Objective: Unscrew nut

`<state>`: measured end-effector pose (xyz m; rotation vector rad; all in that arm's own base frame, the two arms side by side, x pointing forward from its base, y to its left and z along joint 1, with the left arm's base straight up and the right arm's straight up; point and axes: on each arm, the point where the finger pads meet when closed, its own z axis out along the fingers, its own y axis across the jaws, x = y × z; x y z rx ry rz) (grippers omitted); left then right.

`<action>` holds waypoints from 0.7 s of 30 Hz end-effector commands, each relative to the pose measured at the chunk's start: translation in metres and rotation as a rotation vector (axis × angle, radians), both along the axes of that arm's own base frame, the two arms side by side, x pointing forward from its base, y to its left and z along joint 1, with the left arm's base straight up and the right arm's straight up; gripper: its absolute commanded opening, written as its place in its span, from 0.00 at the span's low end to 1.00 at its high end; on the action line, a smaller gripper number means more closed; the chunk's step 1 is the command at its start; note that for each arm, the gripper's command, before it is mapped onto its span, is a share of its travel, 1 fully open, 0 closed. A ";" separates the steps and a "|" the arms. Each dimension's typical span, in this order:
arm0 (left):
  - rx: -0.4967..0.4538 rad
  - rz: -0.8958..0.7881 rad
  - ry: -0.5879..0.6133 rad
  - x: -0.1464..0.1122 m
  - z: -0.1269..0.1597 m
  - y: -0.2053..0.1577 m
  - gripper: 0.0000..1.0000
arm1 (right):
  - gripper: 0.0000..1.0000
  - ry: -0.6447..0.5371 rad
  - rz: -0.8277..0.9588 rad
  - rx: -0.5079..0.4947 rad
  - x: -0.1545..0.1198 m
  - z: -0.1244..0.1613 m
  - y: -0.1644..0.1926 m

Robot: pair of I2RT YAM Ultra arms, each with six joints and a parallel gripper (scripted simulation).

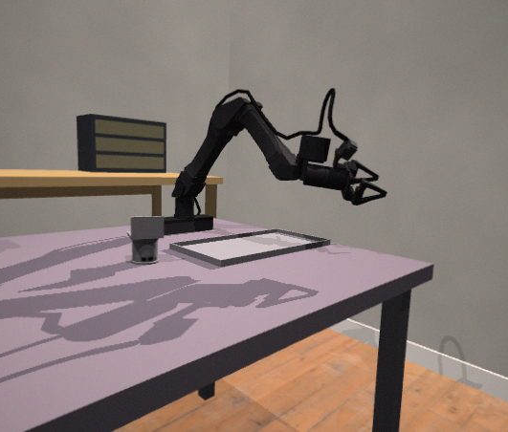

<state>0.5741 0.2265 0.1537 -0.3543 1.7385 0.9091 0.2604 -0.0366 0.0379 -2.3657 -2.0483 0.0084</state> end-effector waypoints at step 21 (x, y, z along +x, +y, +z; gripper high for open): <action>0.003 0.000 -0.014 0.000 0.006 0.000 1.00 | 0.65 -0.088 0.002 -0.025 0.019 0.021 -0.003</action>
